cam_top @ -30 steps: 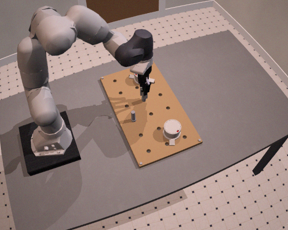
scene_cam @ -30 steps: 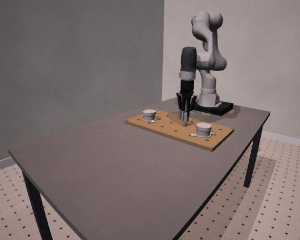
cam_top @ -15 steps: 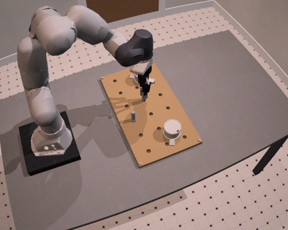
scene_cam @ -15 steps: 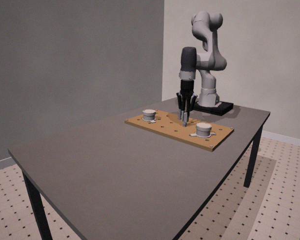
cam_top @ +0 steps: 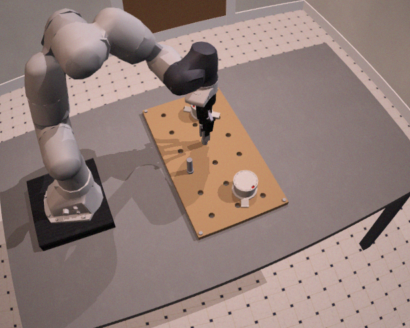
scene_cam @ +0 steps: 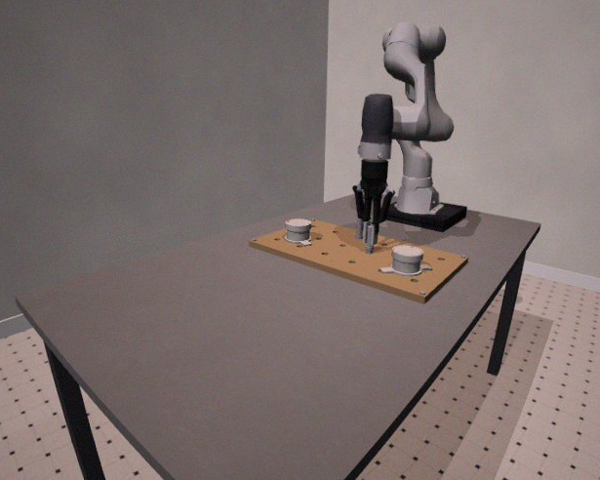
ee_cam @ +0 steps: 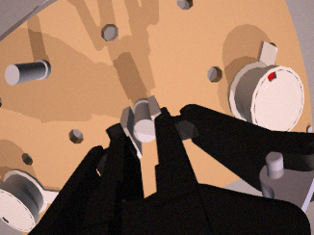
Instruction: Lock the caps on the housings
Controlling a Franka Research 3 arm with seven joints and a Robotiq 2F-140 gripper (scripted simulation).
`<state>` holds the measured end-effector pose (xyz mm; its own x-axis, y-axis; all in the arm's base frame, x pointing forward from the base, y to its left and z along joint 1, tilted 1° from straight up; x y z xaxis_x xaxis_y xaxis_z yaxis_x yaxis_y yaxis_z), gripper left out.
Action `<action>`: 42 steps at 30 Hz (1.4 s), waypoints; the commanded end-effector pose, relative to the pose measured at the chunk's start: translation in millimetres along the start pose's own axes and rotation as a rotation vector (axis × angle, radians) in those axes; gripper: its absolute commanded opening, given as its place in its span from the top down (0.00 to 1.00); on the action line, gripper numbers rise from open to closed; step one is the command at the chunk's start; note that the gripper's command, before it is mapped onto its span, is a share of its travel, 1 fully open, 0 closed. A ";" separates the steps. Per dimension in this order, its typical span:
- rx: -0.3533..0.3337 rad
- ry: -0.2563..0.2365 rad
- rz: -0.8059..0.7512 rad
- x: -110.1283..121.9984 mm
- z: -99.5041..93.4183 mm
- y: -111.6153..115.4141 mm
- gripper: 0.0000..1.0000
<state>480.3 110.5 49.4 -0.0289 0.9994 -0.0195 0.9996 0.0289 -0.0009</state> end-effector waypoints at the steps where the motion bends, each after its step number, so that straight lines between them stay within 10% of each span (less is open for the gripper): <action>1: -0.006 -0.001 0.006 -0.4 -0.6 2.0 0.90; 42: -0.006 -0.001 0.006 -0.4 4.3 2.0 0.90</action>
<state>480.4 110.4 44.7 -0.0291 0.9994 -0.0195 0.9996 0.0291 -0.0011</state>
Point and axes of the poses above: the point where the finger pads meet when closed, its own z axis out along the fingers, its own x axis across the jaws, y = z × x, the point moved 1 cm from there along -z, back along the fingers, and after that the axes turned 3 degrees about z, right-handed, at the moved point
